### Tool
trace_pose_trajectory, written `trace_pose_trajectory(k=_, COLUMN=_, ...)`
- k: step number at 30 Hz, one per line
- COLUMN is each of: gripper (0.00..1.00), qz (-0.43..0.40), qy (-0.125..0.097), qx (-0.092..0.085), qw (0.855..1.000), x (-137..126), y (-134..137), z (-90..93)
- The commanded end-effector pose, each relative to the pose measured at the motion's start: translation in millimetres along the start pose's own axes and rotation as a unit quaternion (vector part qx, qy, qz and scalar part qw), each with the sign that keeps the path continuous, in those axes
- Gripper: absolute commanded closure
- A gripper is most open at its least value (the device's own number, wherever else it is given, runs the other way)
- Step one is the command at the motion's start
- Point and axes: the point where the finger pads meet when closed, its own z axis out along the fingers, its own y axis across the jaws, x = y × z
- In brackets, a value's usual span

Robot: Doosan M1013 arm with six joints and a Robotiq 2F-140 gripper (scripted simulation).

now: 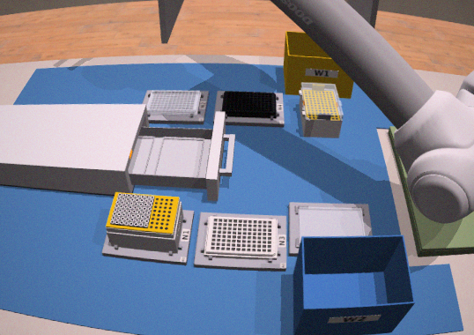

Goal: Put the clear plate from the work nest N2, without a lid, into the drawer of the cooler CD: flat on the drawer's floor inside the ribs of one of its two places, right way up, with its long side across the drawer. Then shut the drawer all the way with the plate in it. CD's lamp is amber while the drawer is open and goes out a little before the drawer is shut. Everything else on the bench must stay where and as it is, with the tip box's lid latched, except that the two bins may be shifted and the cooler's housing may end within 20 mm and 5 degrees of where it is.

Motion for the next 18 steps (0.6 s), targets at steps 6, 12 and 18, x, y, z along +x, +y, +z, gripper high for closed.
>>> trace_pose_trajectory(k=6, gripper=0.00, qz=0.000, qy=0.000, qx=0.000, qw=1.000, x=0.2, y=0.4, z=0.0)
trace_pose_trajectory(k=12, gripper=0.00, qz=0.000, qy=0.000, qx=0.000, qw=1.000, x=0.2, y=0.4, z=0.0)
trace_pose_trajectory(k=18, gripper=1.00, qz=0.015, qy=-0.002, qx=0.007, qw=1.000, x=1.7, y=-0.3, z=4.7)
